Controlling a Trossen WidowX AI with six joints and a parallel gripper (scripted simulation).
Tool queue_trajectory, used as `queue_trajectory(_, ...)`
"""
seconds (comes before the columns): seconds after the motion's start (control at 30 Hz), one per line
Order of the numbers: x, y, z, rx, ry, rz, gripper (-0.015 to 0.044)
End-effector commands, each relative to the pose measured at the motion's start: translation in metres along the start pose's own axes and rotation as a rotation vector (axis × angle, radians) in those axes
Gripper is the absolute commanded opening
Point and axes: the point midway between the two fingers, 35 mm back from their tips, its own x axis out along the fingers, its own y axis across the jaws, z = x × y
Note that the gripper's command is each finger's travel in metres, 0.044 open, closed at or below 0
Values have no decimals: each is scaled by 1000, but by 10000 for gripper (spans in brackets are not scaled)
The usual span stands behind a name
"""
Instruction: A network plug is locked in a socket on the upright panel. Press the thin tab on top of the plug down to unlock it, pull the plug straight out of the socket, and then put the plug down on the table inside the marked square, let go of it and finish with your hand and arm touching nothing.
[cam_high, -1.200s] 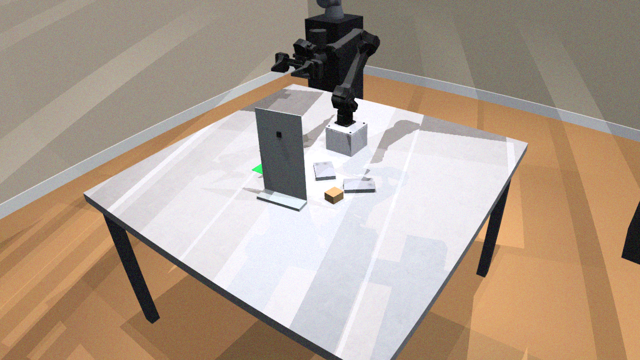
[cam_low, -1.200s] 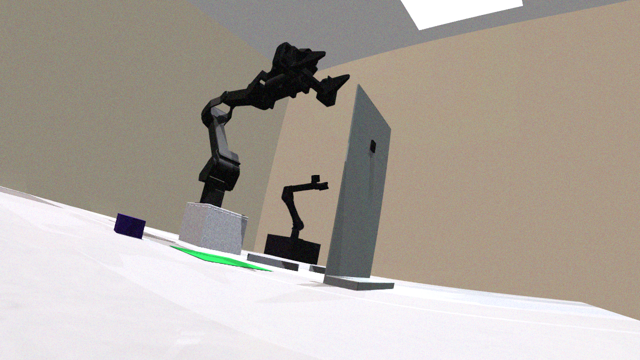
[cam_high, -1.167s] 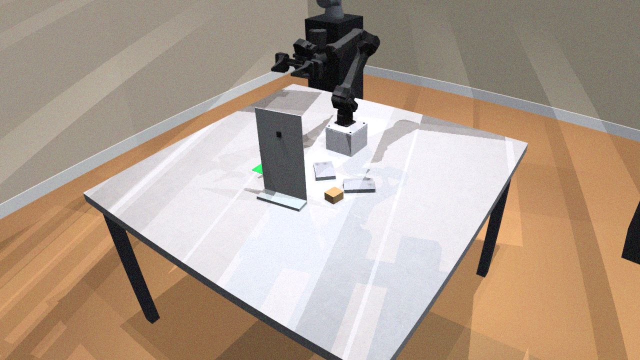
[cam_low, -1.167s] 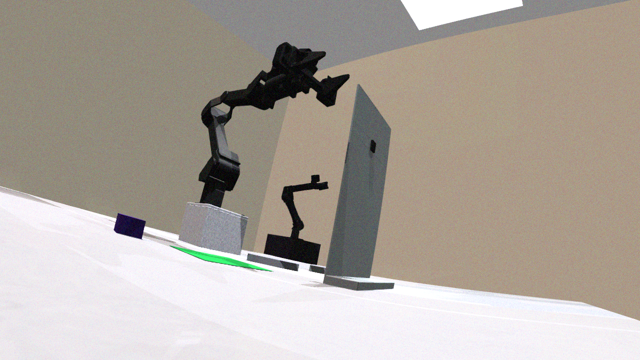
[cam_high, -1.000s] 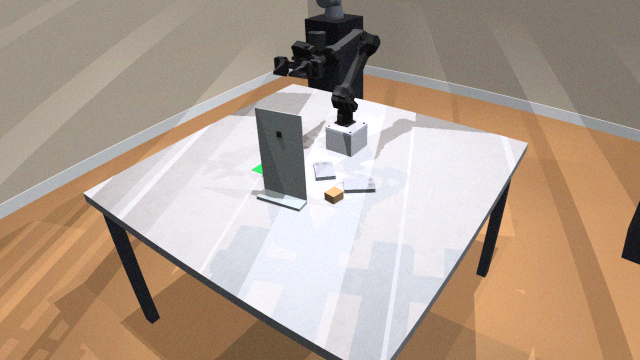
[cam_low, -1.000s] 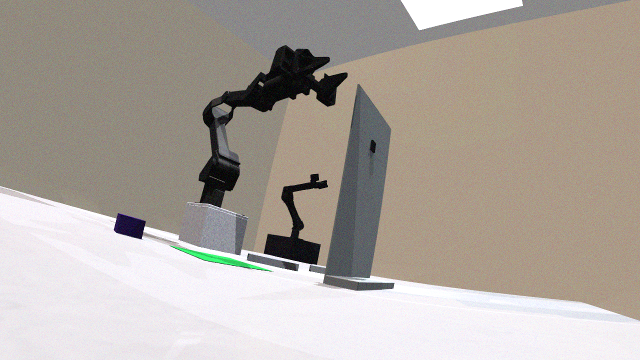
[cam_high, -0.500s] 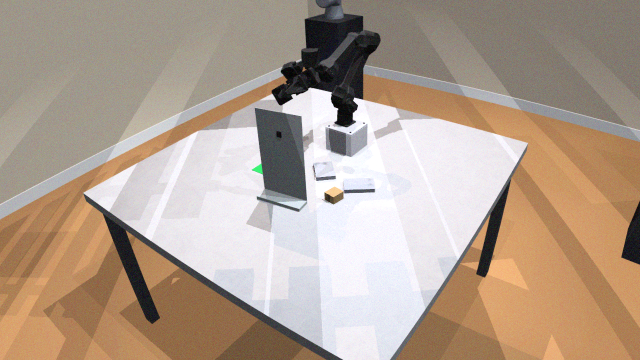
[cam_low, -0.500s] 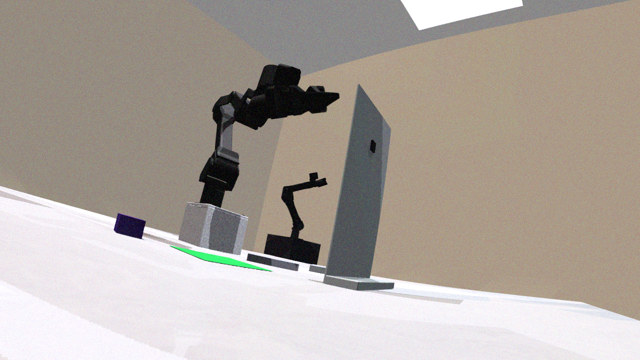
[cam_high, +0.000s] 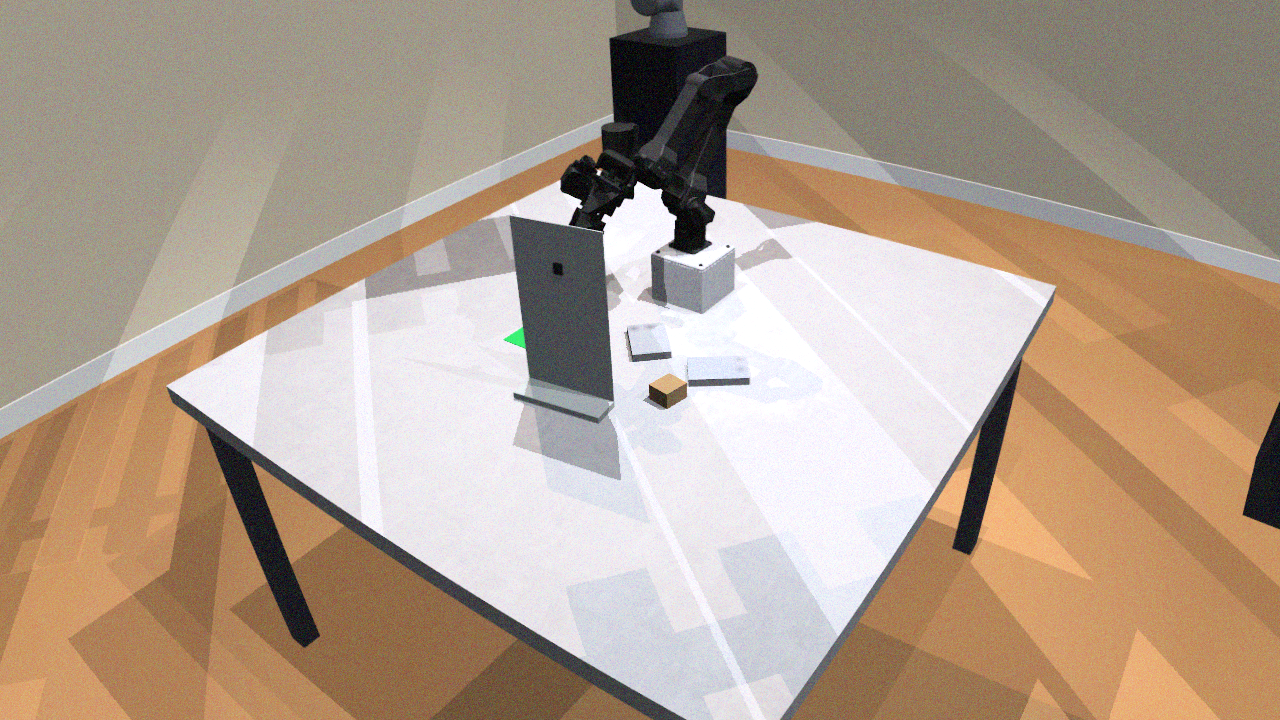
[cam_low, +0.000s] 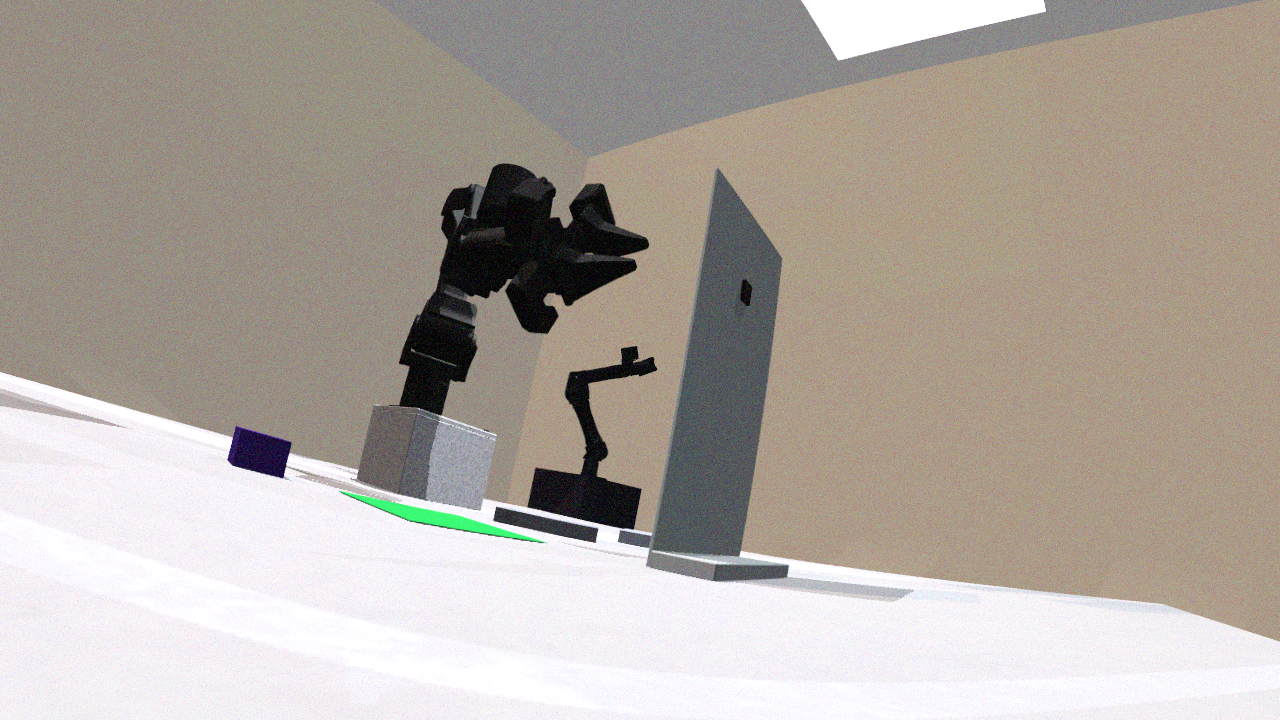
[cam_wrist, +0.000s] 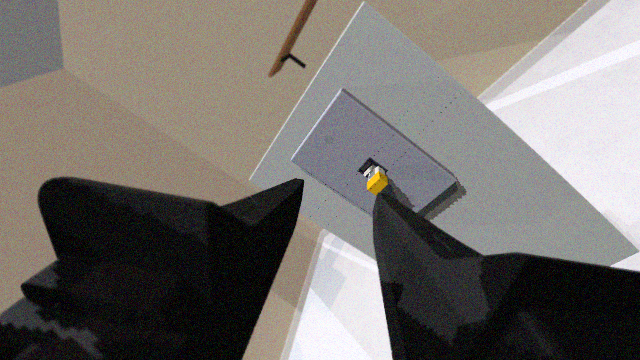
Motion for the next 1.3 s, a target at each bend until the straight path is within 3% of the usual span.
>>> queue_trajectory(0.0,-8,-10,-10,122,34,6,156)
queue_trajectory(0.27,-29,-26,-35,404,115,13,156)
queue_trajectory(0.43,-30,-27,-37,428,122,13,156)
queue_trajectory(1.27,28,-30,-29,471,94,41,156)
